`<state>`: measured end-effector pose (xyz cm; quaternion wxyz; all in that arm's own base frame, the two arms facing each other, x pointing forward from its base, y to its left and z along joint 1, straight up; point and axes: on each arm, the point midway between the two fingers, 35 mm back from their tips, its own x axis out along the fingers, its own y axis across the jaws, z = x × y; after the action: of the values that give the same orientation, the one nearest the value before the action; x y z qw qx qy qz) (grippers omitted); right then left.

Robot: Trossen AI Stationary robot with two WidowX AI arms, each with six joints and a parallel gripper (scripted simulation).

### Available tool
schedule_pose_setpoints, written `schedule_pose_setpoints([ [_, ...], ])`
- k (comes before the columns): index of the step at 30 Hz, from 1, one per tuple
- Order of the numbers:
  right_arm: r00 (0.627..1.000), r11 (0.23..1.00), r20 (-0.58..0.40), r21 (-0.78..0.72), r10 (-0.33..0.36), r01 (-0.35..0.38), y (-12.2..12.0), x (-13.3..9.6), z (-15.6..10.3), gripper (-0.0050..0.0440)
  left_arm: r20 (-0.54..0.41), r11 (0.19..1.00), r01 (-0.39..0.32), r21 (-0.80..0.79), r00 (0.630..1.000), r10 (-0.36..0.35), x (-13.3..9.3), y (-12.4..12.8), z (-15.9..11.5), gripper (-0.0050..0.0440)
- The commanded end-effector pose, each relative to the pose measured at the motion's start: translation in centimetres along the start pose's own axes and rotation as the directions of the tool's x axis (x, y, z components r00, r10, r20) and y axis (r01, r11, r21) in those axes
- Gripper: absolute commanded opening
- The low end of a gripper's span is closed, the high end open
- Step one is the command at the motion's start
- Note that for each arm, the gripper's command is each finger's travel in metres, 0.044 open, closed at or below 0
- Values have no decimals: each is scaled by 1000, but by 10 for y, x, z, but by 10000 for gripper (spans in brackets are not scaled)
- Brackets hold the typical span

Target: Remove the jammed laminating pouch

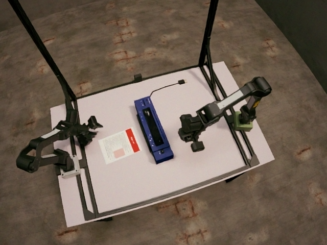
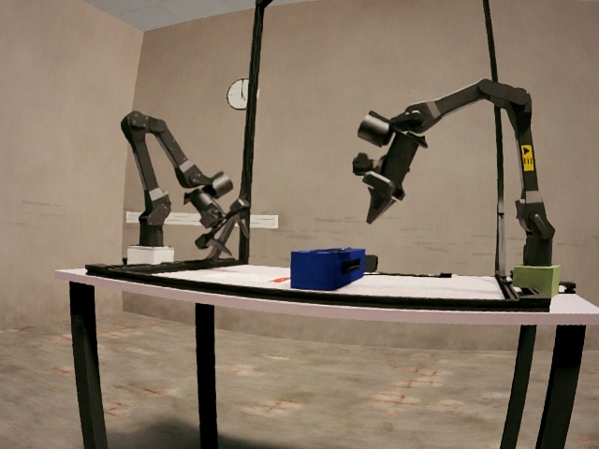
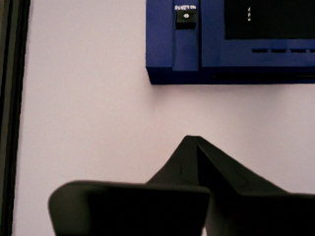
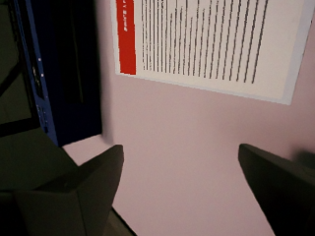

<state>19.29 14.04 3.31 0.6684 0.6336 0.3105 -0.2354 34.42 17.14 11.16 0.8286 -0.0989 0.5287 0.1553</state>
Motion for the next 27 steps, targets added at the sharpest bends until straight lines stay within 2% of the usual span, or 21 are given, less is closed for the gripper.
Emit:
schedule_pose_setpoints([
  [1, 1000, 1000, -5, 10, 11, -11, 5, -1, -6, 342, 27, 1000, -3, 1, 1000, 3, -8, 0, 6, -50],
  [12, 1000, 1000, 1, 22, 18, -18, 11, 3, -34, 342, 27, 1000, -3, 1, 1000, 3, -8, 0, 6, -50],
  [14, 1000, 1000, 1, 22, 18, -18, 11, 3, -34, 342, 27, 1000, -3, 1, 1000, 3, -8, 0, 6, -50],
  [15, 1000, 1000, 0, 14, 12, -12, 7, 2, -25, 342, 27, 1000, -3, 1, 1000, 3, -8, 0, 6, -50],
  [27, 1000, 1000, 0, 22, 17, -17, 10, 3, -33, 342, 27, 1000, -3, 1, 1000, 3, -8, 0, 6, -50],
])
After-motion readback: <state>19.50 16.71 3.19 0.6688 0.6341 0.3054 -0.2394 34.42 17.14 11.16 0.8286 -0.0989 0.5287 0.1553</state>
